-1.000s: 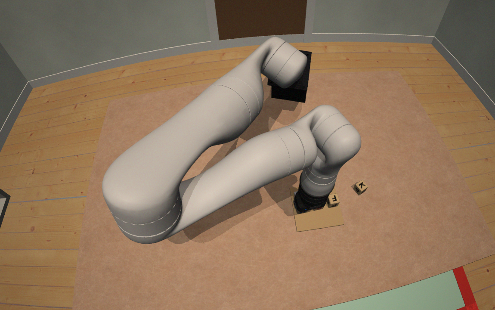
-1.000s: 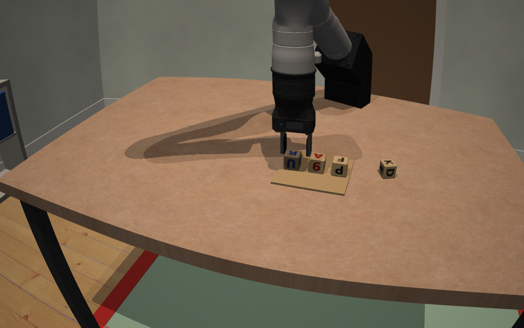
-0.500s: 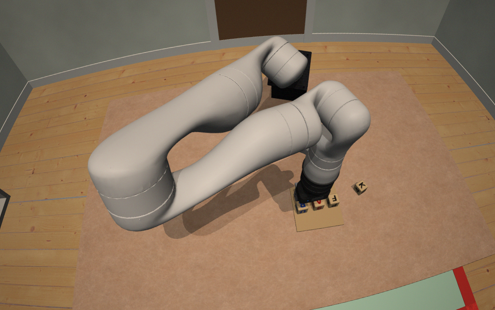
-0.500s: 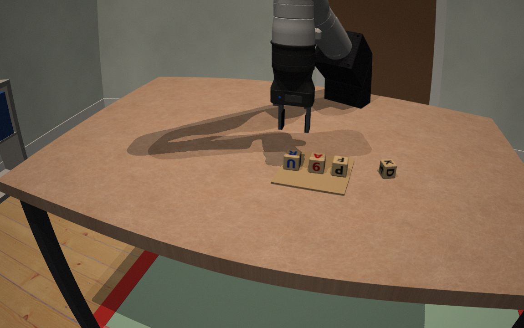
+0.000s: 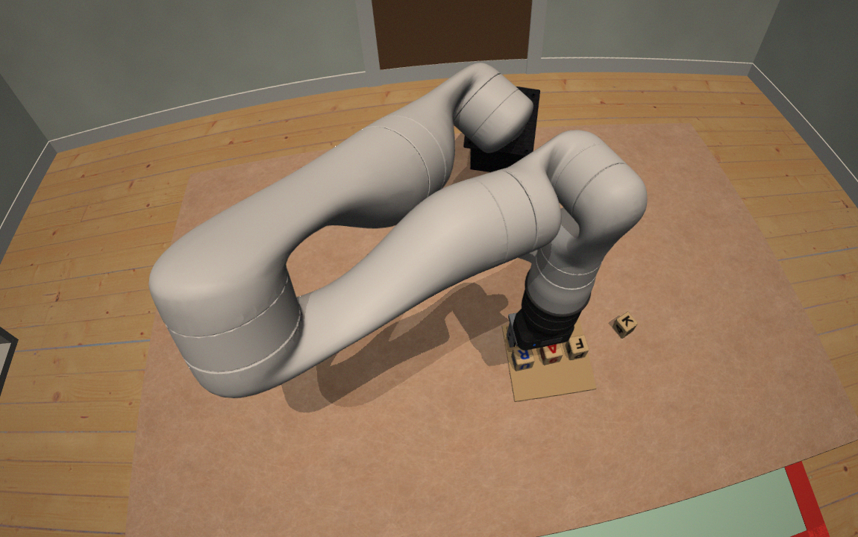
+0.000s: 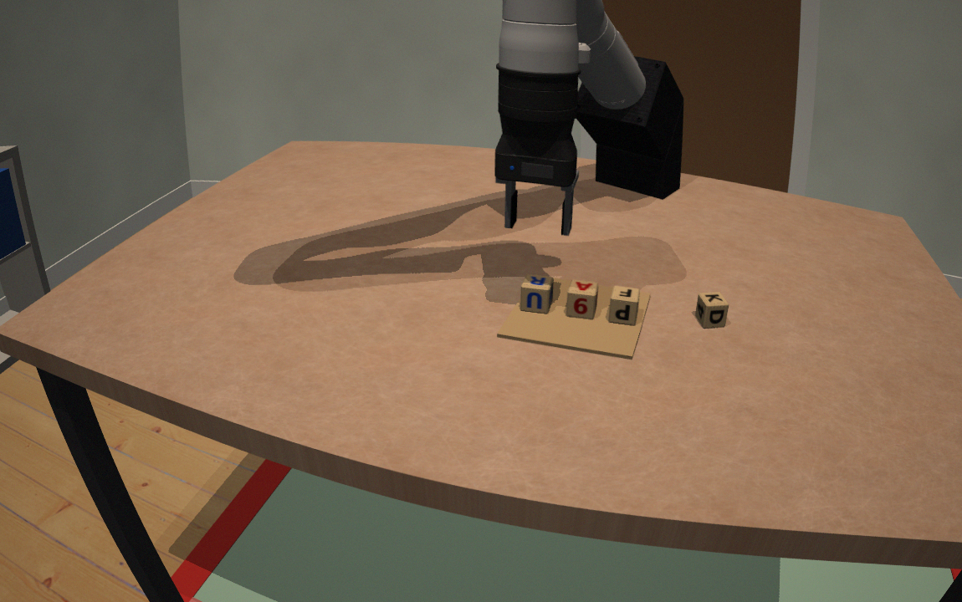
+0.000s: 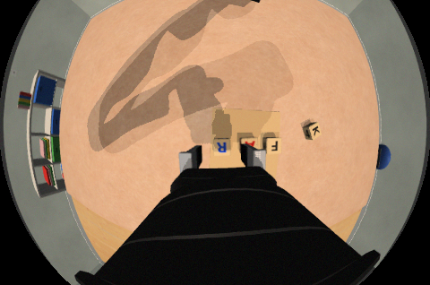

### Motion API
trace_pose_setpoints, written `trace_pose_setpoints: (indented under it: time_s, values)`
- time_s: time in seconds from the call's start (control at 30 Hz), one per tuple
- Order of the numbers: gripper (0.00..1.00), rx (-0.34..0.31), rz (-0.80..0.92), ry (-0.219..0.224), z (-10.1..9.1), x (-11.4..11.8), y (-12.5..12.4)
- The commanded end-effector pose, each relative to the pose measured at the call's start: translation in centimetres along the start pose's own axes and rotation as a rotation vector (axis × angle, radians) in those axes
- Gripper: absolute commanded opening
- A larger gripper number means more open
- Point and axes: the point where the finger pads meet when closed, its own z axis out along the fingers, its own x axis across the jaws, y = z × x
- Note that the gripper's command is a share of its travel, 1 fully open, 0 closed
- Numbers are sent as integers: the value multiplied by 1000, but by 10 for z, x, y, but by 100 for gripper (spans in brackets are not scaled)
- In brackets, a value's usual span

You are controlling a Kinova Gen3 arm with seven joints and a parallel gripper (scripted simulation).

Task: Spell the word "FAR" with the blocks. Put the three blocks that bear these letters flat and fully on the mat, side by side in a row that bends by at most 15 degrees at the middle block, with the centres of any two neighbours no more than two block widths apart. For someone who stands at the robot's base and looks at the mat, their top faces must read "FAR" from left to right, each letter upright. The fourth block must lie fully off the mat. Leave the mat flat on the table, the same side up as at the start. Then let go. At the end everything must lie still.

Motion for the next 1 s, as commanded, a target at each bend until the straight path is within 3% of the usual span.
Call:
trace_pose_setpoints:
  time_s: [0.0,0.67,0.97]
  values:
    - [100,-1,0,0,0,0,0]
    - [100,-3,1,3,-1,0,0]
    - [100,-14,9,22,-11,0,0]
